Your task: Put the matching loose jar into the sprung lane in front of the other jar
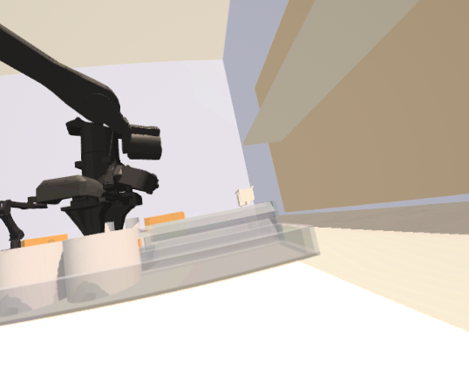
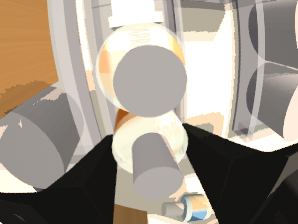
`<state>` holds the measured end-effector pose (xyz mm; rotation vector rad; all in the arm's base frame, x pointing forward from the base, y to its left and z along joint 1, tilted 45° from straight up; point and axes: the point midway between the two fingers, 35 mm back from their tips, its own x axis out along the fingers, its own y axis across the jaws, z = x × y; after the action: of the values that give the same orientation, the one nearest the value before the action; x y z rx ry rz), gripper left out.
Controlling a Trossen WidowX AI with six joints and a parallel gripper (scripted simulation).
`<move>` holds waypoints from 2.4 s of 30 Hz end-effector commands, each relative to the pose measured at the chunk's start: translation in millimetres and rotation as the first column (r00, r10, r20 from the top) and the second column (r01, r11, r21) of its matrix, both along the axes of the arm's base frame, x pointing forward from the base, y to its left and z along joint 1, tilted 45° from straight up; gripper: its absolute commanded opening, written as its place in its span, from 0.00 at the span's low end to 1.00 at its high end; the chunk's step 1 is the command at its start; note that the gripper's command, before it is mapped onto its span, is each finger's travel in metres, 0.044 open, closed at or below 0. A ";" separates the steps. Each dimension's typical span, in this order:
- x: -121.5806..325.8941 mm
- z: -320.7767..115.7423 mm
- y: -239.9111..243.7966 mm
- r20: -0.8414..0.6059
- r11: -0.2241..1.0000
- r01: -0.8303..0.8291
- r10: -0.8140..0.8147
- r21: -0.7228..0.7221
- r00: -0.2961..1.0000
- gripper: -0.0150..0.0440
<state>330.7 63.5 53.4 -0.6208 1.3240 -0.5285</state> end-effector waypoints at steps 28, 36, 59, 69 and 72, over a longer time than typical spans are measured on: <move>-2.3 0.9 -3.1 0.013 1.000 -0.001 0.001 -0.011 1.000 0.25; -3.6 0.7 -3.2 0.013 1.000 -0.001 0.001 -0.011 1.000 0.25; -6.2 -1.3 -1.2 0.013 1.000 -0.001 0.001 -0.011 1.000 0.48; -6.5 0.2 0.4 0.013 1.000 -0.001 0.001 -0.011 1.000 0.77; -8.0 5.8 6.2 0.013 1.000 -0.001 0.001 -0.010 1.000 0.77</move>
<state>322.9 63.6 54.2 -0.6319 1.3151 -0.5387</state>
